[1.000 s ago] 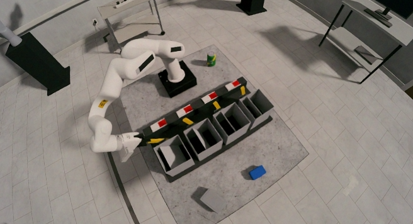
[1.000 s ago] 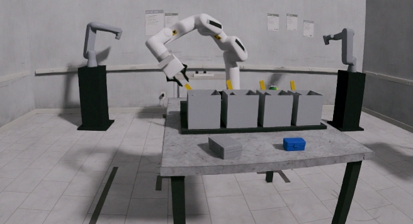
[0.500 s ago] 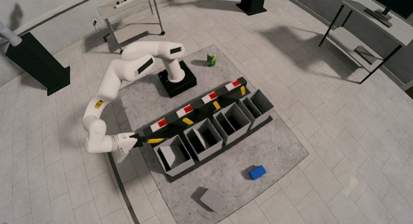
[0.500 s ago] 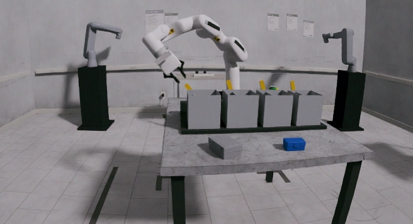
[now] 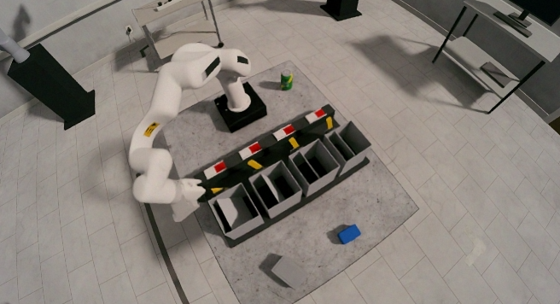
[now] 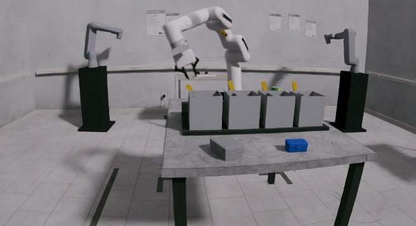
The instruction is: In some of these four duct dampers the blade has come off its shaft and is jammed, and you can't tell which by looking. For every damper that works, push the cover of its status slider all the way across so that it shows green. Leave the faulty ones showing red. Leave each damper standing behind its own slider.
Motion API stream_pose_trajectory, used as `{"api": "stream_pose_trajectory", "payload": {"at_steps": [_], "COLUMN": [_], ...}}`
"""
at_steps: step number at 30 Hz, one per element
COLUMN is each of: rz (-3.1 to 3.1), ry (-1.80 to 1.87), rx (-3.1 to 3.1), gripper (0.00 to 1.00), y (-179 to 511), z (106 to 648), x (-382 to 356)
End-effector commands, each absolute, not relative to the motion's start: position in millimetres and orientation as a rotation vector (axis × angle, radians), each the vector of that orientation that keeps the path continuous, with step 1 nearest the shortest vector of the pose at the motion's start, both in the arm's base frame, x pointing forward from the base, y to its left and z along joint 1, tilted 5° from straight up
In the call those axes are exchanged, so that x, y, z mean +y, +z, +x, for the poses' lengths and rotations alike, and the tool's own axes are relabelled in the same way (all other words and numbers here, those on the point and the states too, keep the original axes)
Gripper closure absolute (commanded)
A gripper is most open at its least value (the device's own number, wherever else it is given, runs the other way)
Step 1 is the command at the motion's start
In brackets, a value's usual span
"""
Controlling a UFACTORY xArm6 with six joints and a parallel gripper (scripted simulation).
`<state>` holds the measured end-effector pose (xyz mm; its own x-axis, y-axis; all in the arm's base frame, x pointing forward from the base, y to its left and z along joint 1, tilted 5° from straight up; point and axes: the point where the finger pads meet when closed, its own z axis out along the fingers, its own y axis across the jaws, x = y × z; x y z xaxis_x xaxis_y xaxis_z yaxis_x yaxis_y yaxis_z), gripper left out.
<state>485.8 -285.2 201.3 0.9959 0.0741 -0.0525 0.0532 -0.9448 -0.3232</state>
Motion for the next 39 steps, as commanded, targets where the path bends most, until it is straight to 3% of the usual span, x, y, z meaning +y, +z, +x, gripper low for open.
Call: {"api": "stream_pose_trajectory", "payload": {"at_steps": [1,12,39], "rz": [-2.981,-3.211,-3.212], "ry": [0.051,0.020,0.020], "rx": [-0.083,-0.100,-0.100], "gripper": [0.61,0.61,0.61], "y": [212,230,230], "z": [509,548,548], "x": [-262,-219,-218]}}
